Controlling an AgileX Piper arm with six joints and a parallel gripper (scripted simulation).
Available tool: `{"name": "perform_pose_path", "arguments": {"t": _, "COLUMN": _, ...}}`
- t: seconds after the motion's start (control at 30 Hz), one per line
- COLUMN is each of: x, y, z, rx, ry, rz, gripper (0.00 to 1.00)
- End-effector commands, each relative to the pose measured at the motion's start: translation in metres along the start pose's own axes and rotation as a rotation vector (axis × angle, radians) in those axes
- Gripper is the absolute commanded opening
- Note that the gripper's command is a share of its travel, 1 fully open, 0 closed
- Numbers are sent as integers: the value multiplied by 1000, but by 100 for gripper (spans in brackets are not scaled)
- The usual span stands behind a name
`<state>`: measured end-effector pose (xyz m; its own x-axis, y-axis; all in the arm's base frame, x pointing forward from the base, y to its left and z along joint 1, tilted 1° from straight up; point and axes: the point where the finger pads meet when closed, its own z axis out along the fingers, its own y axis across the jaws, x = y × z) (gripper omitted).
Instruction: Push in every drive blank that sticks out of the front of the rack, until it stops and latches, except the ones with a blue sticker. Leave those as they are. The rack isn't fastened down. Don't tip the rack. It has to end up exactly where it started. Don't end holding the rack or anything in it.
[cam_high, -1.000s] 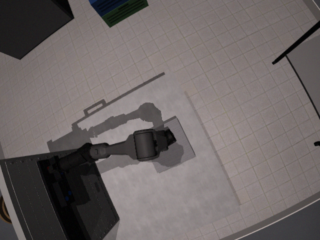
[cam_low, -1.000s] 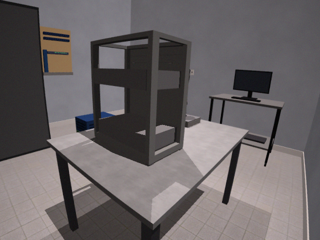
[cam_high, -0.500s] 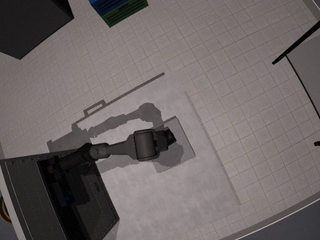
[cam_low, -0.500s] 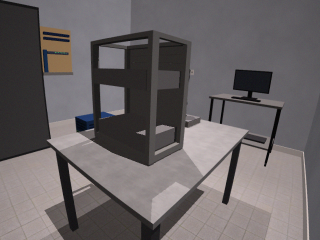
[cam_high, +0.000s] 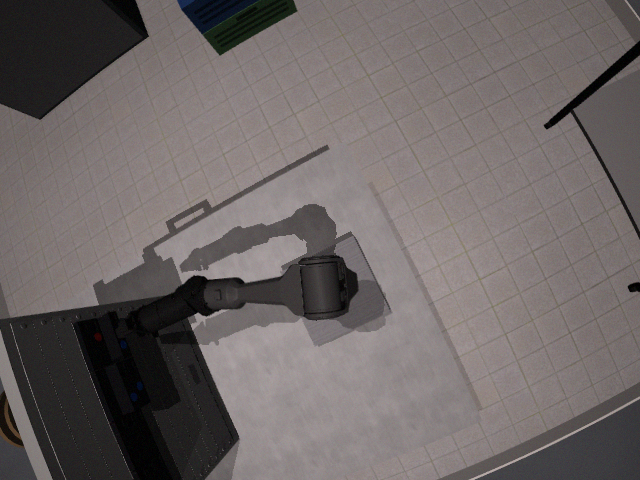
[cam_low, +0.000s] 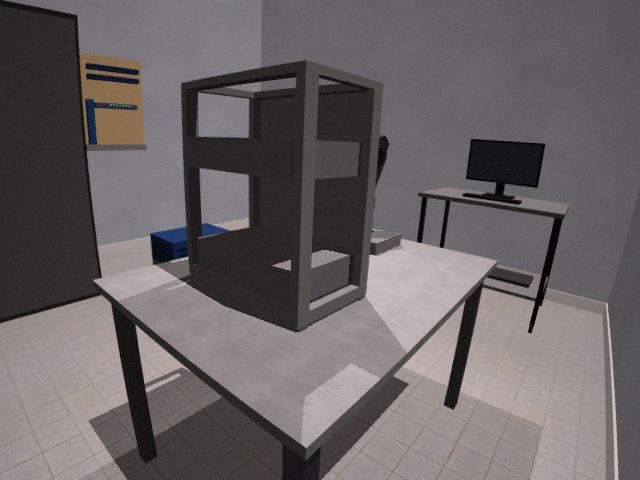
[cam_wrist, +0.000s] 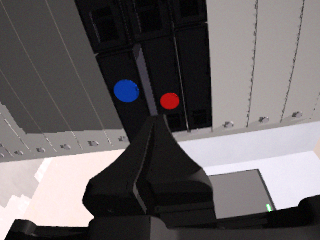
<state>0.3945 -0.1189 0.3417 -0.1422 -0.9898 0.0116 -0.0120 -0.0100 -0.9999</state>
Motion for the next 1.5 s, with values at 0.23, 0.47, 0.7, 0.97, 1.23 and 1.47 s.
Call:
{"name": "perform_pose_path", "arguments": {"t": 0.23, "x": 0, "y": -2, "z": -47, "rx": 3, "ry": -5, "rz": -1, "gripper": 0}}
{"name": "perform_pose_path", "arguments": {"t": 0.47, "x": 0, "y": -2, "z": -53, "rx": 3, "ry": -5, "rz": -1, "gripper": 0}}
{"name": "perform_pose_path", "arguments": {"t": 0.7, "x": 0, "y": -2, "z": -53, "rx": 3, "ry": -5, "rz": -1, "gripper": 0}}
{"name": "perform_pose_path", "arguments": {"t": 0.97, "x": 0, "y": -2, "z": -53, "rx": 3, "ry": -5, "rz": -1, "gripper": 0}}
{"name": "perform_pose_path", "arguments": {"t": 1.23, "x": 0, "y": -2, "z": -53, "rx": 3, "ry": -5, "rz": -1, "gripper": 0}}
{"name": "perform_pose_path", "arguments": {"t": 1.47, "x": 0, "y": -2, "z": -53, "rx": 3, "ry": -5, "rz": -1, "gripper": 0}}
